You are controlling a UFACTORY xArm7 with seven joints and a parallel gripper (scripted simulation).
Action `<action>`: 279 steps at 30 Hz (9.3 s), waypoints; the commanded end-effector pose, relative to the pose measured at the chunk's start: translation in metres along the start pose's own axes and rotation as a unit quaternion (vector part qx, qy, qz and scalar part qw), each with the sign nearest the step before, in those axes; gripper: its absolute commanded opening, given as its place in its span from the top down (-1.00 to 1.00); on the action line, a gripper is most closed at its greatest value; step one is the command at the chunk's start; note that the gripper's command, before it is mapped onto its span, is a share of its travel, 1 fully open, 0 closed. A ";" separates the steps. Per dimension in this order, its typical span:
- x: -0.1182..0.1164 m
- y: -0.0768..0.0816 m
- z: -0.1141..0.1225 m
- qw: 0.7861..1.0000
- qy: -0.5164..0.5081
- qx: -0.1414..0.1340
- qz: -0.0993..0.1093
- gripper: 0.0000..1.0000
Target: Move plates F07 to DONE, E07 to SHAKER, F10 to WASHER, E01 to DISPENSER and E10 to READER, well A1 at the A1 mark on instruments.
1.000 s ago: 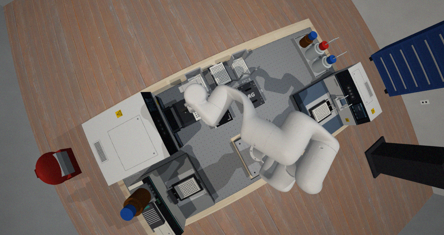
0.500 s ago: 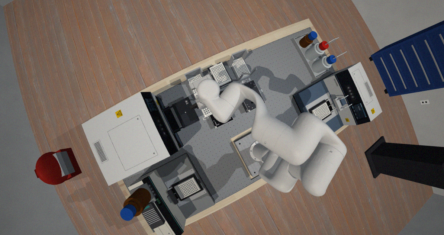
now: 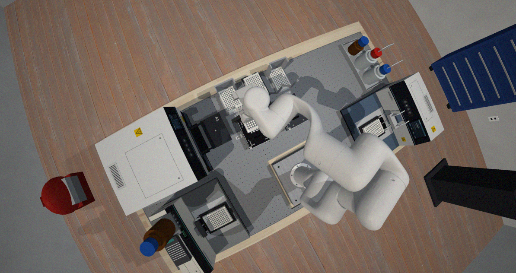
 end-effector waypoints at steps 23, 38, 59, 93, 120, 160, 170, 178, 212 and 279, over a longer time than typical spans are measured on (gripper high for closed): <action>0.066 0.002 0.020 1.000 -0.002 0.003 0.000 1.00; 0.108 0.002 0.031 1.000 -0.002 0.003 0.000 1.00; 0.170 0.002 0.045 1.000 -0.003 0.003 0.001 1.00; 0.246 0.002 -0.011 1.000 -0.006 0.003 0.001 1.00; 0.283 0.002 -0.073 1.000 -0.007 0.003 0.001 1.00; 0.283 -0.024 -0.073 1.000 -0.007 0.003 0.001 1.00; 0.283 -0.038 -0.073 1.000 -0.007 0.003 0.001 1.00; 0.284 -0.046 -0.073 1.000 -0.007 0.003 0.001 1.00; 0.284 -0.063 -0.073 1.000 -0.007 0.003 0.001 1.00; 0.284 -0.103 -0.073 1.000 -0.007 0.003 0.001 1.00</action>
Point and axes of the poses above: the point where the finger pads meet when closed, its own y axis back along the fingers, its own x axis across the jaws, z = x × y, the point moved 5 cm from there along y, back along the fingers, and after that the axes turned 13 degrees about y, right-handed, at the moved point
